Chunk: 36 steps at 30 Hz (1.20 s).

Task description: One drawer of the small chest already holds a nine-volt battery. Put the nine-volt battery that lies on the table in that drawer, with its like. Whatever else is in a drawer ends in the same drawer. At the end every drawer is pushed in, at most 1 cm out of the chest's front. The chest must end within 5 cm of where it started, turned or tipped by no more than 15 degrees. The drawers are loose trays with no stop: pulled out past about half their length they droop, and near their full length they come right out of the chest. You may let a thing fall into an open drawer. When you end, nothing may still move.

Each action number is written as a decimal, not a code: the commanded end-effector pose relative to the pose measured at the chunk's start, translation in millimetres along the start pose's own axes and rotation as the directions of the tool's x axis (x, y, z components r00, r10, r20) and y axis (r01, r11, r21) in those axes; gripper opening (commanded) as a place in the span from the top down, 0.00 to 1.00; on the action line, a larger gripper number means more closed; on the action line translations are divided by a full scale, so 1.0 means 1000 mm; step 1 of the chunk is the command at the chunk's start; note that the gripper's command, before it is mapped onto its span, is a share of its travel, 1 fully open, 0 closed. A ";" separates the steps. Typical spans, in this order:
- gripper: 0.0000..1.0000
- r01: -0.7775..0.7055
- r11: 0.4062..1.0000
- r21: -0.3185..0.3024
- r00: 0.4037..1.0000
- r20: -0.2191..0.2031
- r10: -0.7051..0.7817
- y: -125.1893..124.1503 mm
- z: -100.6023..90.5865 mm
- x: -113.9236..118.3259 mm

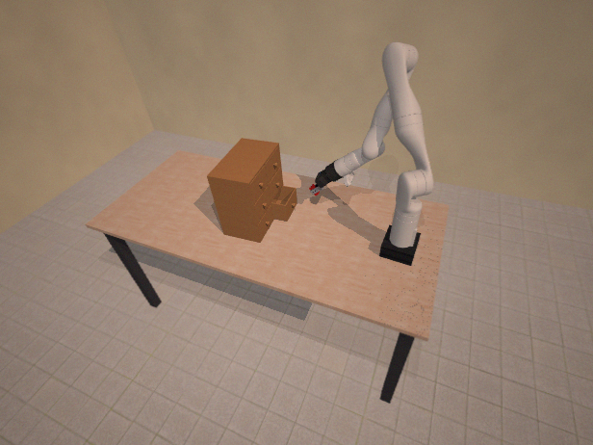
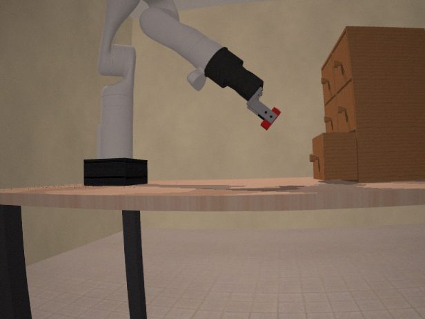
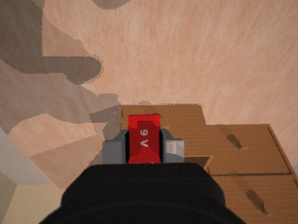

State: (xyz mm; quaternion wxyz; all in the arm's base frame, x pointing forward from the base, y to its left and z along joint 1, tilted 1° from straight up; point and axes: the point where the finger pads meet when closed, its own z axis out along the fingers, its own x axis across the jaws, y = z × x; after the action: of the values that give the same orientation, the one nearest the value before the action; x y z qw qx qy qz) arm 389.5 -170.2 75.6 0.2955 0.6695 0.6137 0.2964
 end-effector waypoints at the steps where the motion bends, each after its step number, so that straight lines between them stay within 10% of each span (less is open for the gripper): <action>1: 0.49 -0.005 1.000 -0.004 1.000 0.006 0.005 -0.001 0.000 -0.001; 36: 0.49 -0.004 1.000 -0.013 1.000 0.017 0.004 0.008 0.010 -0.001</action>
State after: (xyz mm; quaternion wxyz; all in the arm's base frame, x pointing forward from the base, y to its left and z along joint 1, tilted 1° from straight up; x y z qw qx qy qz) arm 400.0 -174.6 74.4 0.3038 0.6735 0.6059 0.2951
